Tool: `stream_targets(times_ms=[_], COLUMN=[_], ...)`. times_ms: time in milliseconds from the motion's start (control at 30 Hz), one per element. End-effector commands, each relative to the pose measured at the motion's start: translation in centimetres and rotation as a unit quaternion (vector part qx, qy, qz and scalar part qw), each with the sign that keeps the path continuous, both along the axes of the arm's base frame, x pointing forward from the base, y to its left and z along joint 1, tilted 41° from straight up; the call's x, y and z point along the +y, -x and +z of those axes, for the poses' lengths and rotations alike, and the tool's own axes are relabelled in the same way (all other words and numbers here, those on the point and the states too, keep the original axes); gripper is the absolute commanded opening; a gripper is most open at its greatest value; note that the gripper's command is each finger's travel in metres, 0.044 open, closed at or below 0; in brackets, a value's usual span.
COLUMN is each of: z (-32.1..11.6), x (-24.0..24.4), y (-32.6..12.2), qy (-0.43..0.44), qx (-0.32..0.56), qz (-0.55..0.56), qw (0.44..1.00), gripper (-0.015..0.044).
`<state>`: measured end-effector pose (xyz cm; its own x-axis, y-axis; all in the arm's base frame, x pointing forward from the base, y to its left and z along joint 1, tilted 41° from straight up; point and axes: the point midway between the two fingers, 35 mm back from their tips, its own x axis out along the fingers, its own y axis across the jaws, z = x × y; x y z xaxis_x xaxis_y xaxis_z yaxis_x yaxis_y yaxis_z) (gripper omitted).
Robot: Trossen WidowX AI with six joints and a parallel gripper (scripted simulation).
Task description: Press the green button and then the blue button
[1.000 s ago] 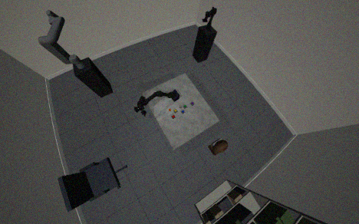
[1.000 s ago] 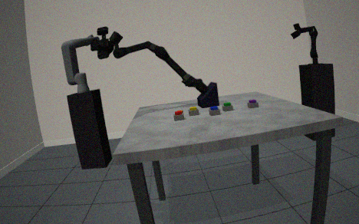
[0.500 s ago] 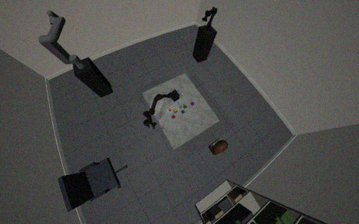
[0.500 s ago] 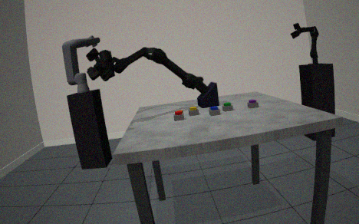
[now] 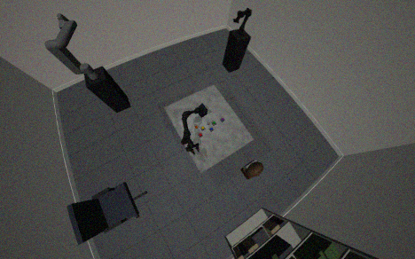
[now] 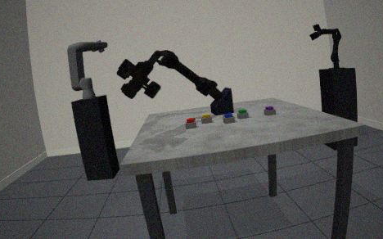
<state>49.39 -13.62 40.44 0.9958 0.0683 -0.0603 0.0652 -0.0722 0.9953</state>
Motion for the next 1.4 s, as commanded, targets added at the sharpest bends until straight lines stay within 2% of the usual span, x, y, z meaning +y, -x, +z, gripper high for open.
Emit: stream_targets(times_ms=[0,300,567,700,800,900,1033,1100,1167,1367], z=[-6.1,-18.4,-28.3,-32.6,-35.2,-37.2,-38.3,-38.3,-38.2,-38.2], x=[4.0,13.4,21.0,24.0,25.5,26.4,26.3,26.1,26.0,26.0], y=[-1.9,-1.4,4.2,8.8,12.9,17.6,23.2,24.7,25.3,25.4], qy=[0.014,0.098,0.24,0.338,0.424,0.522,0.647,0.682,0.697,0.698], qx=[0.089,0.277,0.433,0.5,0.541,0.568,0.57,0.563,0.559,0.559], qz=[0.012,0.064,0.139,0.186,0.226,0.268,0.314,0.324,0.328,0.329], qw=[0.996,0.954,0.858,0.775,0.69,0.577,0.397,0.335,0.307,0.304], gripper=[0.04,0.04,0.04,0.04,0.04,0.04,0.04,0.04,0.04,0.04])
